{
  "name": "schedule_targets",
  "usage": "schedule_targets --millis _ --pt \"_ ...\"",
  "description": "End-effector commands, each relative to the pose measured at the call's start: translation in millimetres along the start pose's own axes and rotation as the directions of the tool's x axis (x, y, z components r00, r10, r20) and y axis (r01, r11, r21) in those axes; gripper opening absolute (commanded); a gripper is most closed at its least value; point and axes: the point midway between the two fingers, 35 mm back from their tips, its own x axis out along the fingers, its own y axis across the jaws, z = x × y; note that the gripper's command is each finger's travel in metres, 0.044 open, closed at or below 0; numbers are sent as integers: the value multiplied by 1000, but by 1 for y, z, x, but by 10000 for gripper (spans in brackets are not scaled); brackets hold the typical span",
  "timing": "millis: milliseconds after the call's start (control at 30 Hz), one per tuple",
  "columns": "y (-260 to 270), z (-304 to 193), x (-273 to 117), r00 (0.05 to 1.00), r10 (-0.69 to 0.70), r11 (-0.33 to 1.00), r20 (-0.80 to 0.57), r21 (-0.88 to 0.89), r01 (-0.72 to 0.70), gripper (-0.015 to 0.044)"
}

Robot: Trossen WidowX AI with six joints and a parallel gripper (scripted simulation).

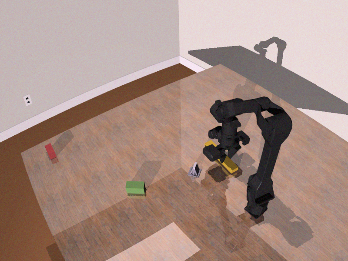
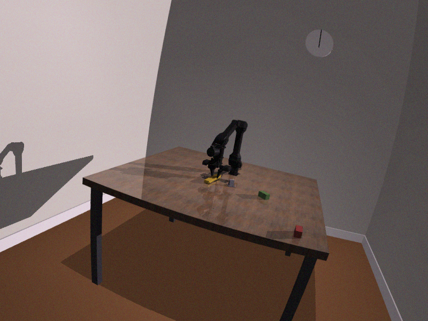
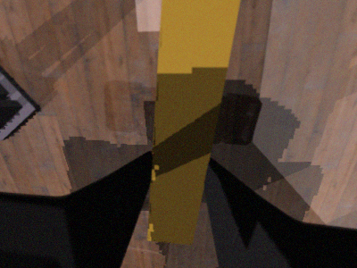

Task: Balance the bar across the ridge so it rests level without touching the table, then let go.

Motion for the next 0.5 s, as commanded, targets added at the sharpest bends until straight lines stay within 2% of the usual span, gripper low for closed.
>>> schedule_targets --millis 0,467 --pt "-1 4 -12 1000 -1 1000 11 0 1 0" --pt "-1 5 -48 1000 0 1000 12 -2 0 0"
